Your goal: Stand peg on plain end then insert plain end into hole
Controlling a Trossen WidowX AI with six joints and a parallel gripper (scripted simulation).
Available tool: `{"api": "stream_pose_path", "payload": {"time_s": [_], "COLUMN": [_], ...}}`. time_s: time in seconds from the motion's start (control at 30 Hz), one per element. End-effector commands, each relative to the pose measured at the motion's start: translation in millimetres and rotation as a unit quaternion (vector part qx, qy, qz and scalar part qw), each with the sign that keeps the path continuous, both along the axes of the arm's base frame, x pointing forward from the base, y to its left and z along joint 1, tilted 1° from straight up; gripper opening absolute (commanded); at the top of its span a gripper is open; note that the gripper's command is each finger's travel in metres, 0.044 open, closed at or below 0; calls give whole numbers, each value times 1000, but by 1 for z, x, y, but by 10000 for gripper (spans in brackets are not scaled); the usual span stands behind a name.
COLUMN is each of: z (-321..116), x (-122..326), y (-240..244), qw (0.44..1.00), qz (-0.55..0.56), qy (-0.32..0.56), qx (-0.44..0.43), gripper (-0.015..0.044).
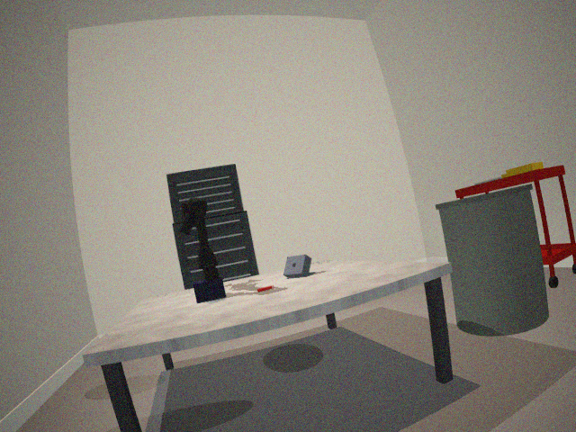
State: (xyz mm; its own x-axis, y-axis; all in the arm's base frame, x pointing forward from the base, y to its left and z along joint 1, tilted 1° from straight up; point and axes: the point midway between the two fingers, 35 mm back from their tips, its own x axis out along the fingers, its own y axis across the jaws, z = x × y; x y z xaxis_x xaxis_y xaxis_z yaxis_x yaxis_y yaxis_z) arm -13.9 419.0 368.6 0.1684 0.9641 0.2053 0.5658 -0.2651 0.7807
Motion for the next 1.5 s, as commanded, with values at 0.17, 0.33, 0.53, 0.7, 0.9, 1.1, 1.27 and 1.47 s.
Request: {"api": "stream_pose_path", "payload": {"time_s": [0.17, 0.33, 0.53, 0.7, 0.9, 1.1, 1.27, 1.47], "z": [-31, -53, -77, -97, -120, -142, -161, -184], "x": [63, 100, 147, 187, 229, 266, 295, 326], "y": [6, 5, -5, -19, -41, -67, -94, -132], "qw": [990, 974, 947, 918, 876, 827, 782, 726], "qz": [-78, -118, -159, -188, -212, -224, -224, -212], "qy": [-85, -134, -185, -221, -261, -295, -318, -336], "qx": [-80, -138, -209, -270, -346, -422, -487, -562], "gripper": [440, 440, 440, 440, 440, 440, 440, 440]}}
